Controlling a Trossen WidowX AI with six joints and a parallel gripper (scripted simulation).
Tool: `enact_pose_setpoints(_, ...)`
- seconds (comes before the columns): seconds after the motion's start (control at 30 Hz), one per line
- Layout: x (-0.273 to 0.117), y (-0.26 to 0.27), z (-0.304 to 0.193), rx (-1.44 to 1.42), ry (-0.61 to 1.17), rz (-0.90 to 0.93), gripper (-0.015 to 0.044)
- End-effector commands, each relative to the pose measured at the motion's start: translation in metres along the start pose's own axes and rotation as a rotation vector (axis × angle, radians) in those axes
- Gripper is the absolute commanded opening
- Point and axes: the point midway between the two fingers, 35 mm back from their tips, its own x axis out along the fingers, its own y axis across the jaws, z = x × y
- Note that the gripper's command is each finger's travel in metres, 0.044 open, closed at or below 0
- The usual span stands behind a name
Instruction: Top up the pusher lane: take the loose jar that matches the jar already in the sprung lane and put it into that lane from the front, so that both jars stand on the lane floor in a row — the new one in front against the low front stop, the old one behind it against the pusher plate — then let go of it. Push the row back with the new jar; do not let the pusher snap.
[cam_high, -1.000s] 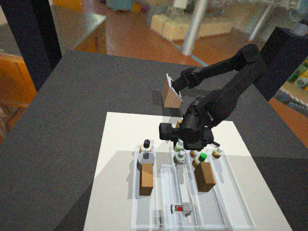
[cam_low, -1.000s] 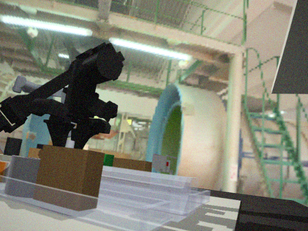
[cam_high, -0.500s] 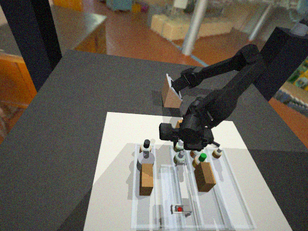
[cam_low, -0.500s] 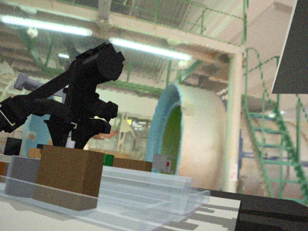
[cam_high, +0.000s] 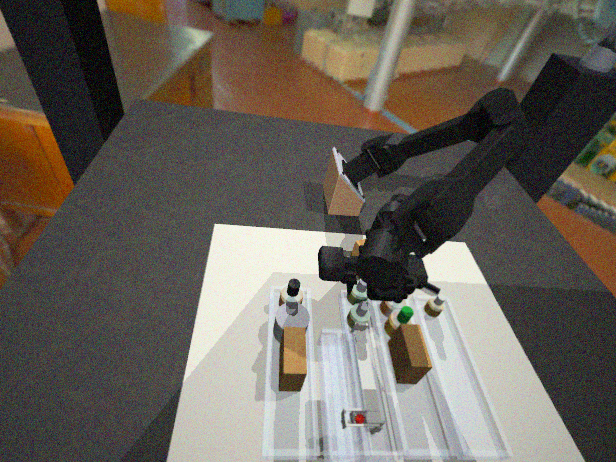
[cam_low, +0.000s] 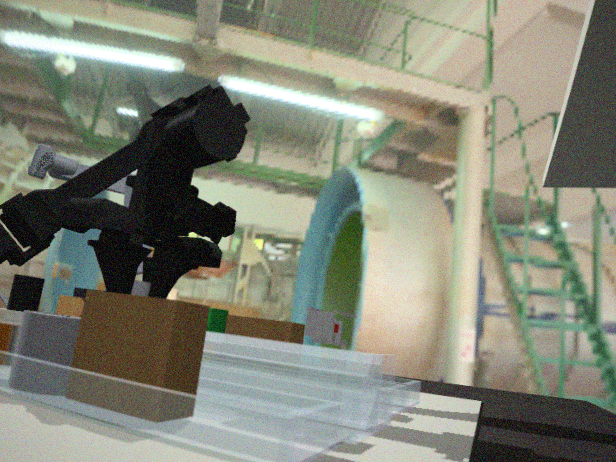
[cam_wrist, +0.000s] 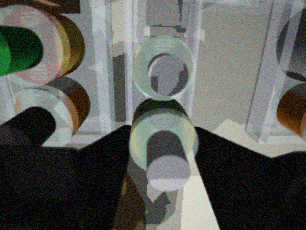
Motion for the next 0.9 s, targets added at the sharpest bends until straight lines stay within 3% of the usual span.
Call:
enact_pose_setpoints(0.0,-0.0018,0.0023,0.0072,-0.013,-0.022,0.008,0.0000)
enact_pose_setpoints(0.87,-0.0002,0.0023,0.0097,-0.013,-0.022,0.008,0.0000)
